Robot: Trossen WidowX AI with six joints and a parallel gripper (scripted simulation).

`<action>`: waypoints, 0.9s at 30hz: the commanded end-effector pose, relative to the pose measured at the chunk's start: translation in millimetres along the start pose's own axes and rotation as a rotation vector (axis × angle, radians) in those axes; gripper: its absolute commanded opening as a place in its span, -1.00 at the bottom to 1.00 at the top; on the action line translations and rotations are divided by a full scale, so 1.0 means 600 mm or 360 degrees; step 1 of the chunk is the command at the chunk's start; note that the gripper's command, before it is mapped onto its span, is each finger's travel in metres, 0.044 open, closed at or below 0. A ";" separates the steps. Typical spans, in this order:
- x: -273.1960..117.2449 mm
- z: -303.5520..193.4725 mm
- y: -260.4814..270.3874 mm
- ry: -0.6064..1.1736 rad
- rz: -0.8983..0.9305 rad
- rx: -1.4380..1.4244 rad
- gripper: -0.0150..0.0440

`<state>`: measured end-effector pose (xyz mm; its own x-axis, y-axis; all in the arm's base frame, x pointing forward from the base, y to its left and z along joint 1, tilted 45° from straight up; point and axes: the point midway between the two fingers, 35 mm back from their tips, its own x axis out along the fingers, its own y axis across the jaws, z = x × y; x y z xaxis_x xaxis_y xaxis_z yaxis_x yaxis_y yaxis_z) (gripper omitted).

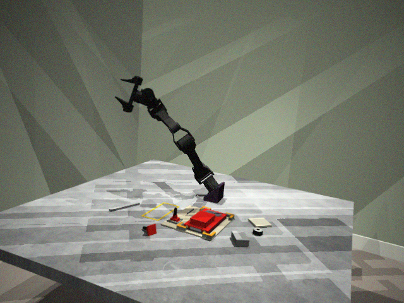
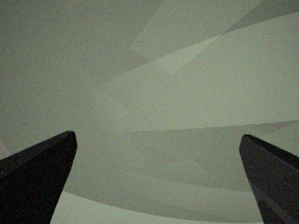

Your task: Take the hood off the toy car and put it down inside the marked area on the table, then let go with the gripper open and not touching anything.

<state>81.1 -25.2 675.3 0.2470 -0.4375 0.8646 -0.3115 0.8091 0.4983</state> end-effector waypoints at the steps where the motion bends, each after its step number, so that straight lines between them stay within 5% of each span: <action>1: 0.000 0.001 0.000 -0.0001 0.0000 0.0002 1.00; 27: 0.044 0.191 -0.139 -0.0277 -0.0259 0.0493 1.00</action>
<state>8.1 -132.4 667.5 0.1595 -0.6045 0.7805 -0.5362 0.6108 0.5826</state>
